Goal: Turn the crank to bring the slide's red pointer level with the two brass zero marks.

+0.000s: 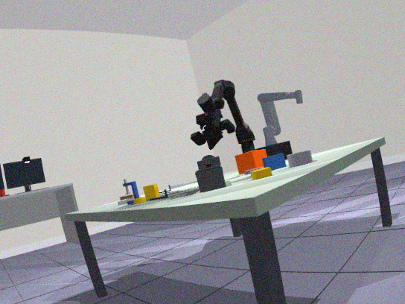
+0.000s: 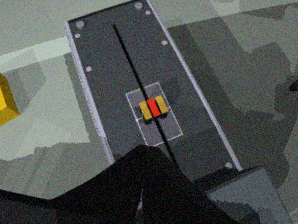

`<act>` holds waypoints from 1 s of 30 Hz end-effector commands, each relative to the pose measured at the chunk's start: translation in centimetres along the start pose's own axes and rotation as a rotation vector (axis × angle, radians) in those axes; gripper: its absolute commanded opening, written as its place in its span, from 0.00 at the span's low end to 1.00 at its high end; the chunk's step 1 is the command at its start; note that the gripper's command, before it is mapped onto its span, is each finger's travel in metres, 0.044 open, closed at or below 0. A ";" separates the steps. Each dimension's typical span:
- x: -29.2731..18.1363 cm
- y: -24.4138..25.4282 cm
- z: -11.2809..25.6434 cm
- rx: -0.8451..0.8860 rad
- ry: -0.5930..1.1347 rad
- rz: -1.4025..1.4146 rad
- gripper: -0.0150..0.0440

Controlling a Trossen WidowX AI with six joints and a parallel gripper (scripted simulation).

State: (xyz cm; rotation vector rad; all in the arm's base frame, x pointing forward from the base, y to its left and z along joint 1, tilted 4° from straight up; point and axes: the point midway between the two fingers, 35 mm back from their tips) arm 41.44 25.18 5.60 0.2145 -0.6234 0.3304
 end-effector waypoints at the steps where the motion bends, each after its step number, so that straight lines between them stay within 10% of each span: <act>1: 0.0 0.0 0.0 0.000 0.000 0.000 0.25; 6: 0.0 0.0 0.0 0.000 0.000 0.000 0.25; 23: 0.0 0.0 0.0 0.000 0.000 0.000 1.00; 30: 0.0 0.0 0.0 0.000 0.000 0.000 0.73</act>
Point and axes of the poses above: the point midway between the two fingers, 35 mm back from their tips, its own z axis back along the fingers, its own y axis across the jaws, x = y × z, and after that the axes turned 2 degrees about -z, right-handed
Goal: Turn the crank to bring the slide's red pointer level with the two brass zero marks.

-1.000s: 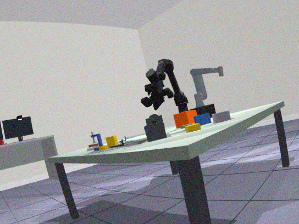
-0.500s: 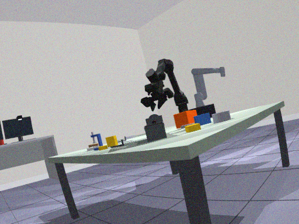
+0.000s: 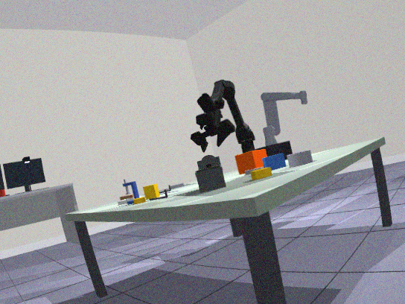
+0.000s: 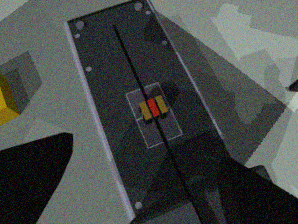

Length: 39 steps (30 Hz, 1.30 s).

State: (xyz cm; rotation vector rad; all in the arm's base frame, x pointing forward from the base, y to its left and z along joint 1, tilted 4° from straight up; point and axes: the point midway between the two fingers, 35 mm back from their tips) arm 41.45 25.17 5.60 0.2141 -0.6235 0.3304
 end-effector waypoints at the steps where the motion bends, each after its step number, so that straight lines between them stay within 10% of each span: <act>1: 0.0 0.0 0.0 0.000 0.000 0.000 0.69; 11: 0.0 0.0 0.0 0.000 0.000 0.000 0.25; 28: 0.0 0.0 0.0 0.001 0.000 0.000 0.25; 39: 0.0 0.0 0.0 0.001 0.000 0.000 0.74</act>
Point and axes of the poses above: the point midway between the two fingers, 35 mm back from their tips, its own z axis back along the fingers, its own y axis across the jaws, x = y × z, and after that the axes turned 2 degrees about -z, right-handed
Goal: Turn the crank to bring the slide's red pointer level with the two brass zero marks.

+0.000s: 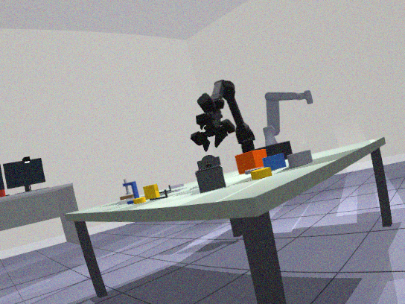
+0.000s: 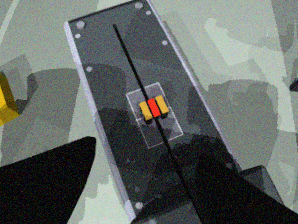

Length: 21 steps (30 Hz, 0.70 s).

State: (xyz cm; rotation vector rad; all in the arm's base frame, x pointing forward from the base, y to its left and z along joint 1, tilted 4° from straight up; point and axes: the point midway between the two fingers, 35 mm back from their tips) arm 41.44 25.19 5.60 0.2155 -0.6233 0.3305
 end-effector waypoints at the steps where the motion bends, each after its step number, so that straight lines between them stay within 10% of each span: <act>1: 0.0 0.0 0.0 -0.001 0.000 0.000 0.79; 7: 0.0 0.0 0.0 -0.001 0.000 0.000 1.00; 21: 0.0 0.0 0.0 -0.001 0.000 0.000 0.38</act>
Point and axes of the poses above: the point midway between the two fingers, 35 mm back from their tips, its own z axis back along the fingers, its own y axis across the jaws, x = y × z, and after that the axes turned 2 degrees about -z, right-handed
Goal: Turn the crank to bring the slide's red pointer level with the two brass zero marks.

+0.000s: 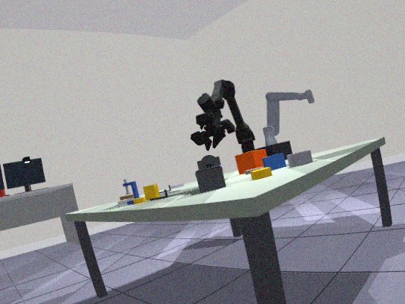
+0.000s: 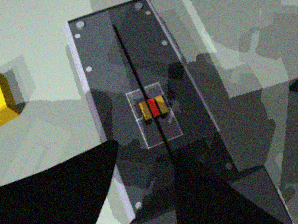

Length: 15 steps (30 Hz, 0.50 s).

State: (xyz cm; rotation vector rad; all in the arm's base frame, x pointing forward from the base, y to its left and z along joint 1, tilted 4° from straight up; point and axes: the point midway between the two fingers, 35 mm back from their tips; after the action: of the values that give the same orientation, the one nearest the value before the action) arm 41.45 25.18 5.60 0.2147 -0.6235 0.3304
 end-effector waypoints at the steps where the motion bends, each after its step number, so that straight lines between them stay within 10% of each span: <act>1: 0.0 0.0 0.0 0.000 0.000 0.000 0.33; 15: 0.0 0.0 0.0 0.001 0.000 0.000 0.25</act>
State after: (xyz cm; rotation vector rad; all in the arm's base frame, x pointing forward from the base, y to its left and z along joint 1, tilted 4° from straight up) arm 41.44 25.20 5.61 0.2156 -0.6233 0.3305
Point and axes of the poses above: the point midway between the two fingers, 35 mm back from their tips, its own z axis back along the fingers, its own y axis across the jaws, x = y × z, and after that the axes turned 2 degrees about -z, right-handed
